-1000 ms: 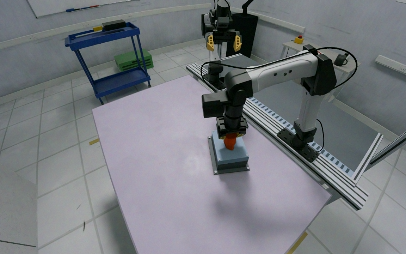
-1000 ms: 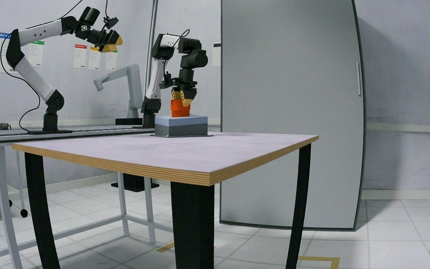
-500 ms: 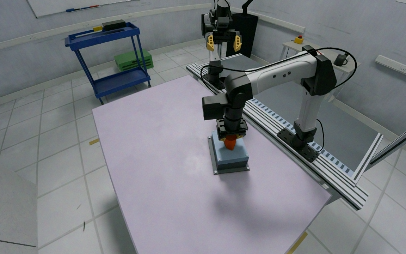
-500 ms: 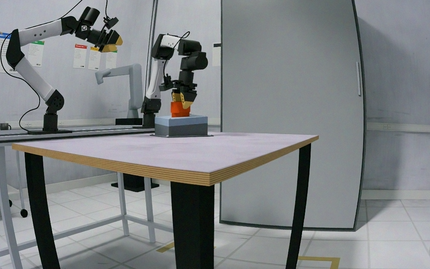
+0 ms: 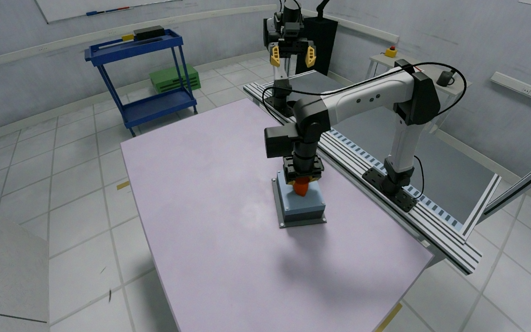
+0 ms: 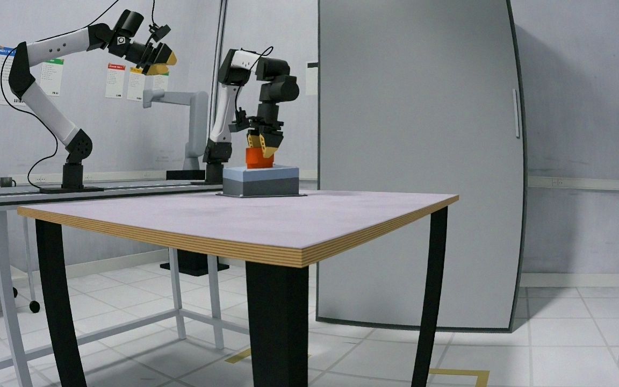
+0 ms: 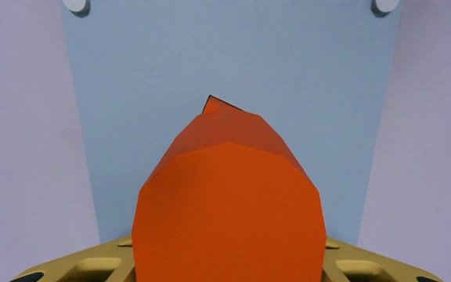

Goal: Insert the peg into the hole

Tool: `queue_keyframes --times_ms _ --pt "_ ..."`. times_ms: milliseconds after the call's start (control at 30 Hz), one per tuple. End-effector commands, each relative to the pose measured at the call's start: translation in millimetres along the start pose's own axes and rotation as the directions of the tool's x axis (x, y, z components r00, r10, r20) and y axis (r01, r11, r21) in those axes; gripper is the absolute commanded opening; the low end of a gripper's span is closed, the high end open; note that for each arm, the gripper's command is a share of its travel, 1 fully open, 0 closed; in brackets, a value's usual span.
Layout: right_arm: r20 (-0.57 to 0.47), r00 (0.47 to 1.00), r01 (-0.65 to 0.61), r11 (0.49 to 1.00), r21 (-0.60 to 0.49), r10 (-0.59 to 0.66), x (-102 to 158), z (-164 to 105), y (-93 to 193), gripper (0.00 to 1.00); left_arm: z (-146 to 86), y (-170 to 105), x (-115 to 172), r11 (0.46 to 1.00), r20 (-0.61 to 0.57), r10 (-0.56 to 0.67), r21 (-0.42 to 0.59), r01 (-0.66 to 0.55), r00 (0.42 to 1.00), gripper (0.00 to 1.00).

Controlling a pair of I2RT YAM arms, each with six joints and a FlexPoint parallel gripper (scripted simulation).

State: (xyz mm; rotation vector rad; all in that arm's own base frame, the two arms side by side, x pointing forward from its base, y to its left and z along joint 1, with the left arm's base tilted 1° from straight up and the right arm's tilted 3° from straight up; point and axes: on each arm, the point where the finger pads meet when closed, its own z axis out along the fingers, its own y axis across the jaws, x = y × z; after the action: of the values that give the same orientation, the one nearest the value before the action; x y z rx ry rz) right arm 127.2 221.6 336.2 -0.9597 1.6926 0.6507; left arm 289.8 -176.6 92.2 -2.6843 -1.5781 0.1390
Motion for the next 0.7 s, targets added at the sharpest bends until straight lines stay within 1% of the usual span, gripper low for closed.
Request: queue_keyframes --times_ms 0,33,67,100,133,233,300,400,467,533,667 --pt "0.001 1.000 -0.003 1.000 0.002 0.003 1 0 0 1.00 -4 3 -2 1.000 -0.002 0.007 -0.022 -0.007 1.000 0.35" --pt "0.001 1.000 -0.003 1.000 0.002 0.003 1 0 0 1.00 -9 3 -3 0.999 0.003 0.008 -0.032 -0.008 1.000 0.46" --pt "0.001 1.000 -0.003 1.000 0.002 0.003 1 0 0 1.00 -9 3 -3 0.999 0.003 0.008 -0.032 -0.008 1.000 0.57" --pt "0.001 1.000 -0.003 1.000 0.002 0.003 1 0 0 1.00 -18 3 -2 0.999 0.001 0.010 -0.049 -0.010 1.000 0.68" --pt "0.001 1.000 -0.003 1.000 0.002 0.003 1 0 0 1.00 -27 3 0 0.998 -0.003 0.011 -0.065 -0.011 1.000 0.70" --pt "0.001 1.000 -0.003 1.000 0.002 0.003 1 0 0 1.00 -39 2 0 0.998 -0.001 0.012 -0.065 -0.012 1.000 0.70" --pt "0.001 1.000 -0.003 1.000 0.002 0.003 1 0 0 1.00 -39 2 0 0.998 -0.001 0.012 -0.065 -0.012 1.000 0.70" --pt "0.001 1.000 -0.003 1.000 0.002 0.003 1 0 0 1.00 -31 6 4 1.000 -0.007 0.008 -0.014 -0.008 1.000 0.70" --pt "0.001 1.000 -0.003 1.000 0.002 0.003 1 0 0 1.00 -36 6 4 1.000 -0.007 0.007 0.002 -0.007 1.000 0.70" --pt "0.001 1.000 -0.003 1.000 0.002 0.003 1 0 0 1.00 -51 4 0 1.000 0.003 0.007 -0.025 -0.007 1.000 0.70" --pt "0.001 1.000 -0.003 1.000 0.002 0.003 1 0 0 1.00 -55 1 -6 0.999 0.009 0.008 -0.050 -0.008 1.000 0.70"
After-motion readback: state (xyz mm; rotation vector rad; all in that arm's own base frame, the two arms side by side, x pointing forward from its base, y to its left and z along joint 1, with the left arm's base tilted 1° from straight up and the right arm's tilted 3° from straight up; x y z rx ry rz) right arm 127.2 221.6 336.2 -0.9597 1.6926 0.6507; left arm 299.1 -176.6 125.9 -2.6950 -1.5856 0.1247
